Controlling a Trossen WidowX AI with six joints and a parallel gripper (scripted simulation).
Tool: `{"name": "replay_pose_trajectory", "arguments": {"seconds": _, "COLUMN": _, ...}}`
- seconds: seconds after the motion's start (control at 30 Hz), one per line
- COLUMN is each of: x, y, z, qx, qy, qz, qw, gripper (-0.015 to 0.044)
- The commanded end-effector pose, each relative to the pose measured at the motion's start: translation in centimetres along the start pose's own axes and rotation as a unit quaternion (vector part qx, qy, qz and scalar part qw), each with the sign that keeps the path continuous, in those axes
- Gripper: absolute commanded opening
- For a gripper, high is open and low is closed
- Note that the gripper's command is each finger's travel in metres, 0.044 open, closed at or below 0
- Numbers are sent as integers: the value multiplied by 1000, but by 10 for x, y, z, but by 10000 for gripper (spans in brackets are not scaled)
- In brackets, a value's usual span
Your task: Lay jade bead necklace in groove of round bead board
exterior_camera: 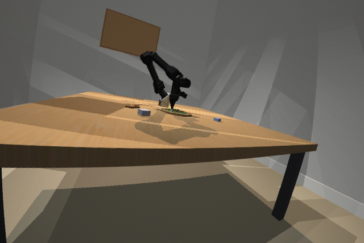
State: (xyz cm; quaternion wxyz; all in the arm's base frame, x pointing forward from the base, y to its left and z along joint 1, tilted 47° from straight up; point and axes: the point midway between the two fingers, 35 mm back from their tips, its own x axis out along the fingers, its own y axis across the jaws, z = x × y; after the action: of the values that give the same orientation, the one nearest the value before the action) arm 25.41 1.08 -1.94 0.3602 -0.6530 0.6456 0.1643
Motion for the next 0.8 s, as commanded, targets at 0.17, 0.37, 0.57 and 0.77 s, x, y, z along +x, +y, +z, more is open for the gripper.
{"name": "replay_pose_trajectory", "arguments": {"seconds": 0.17, "x": -1, "y": -1, "z": 0, "qx": 4, "qy": -2, "qz": 0, "qw": 1000, "gripper": 440}}
{"name": "replay_pose_trajectory", "arguments": {"seconds": 0.37, "x": -24, "y": -2, "z": 9, "qx": 7, "qy": -3, "qz": 0, "qw": 1000, "gripper": 309}}
{"name": "replay_pose_trajectory", "arguments": {"seconds": 0.57, "x": -32, "y": -2, "z": 12, "qx": 9, "qy": -3, "qz": 1, "qw": 1000, "gripper": 151}}
{"name": "replay_pose_trajectory", "arguments": {"seconds": 0.77, "x": -27, "y": -3, "z": 10, "qx": 9, "qy": -3, "qz": -3, "qw": 1000, "gripper": 120}}
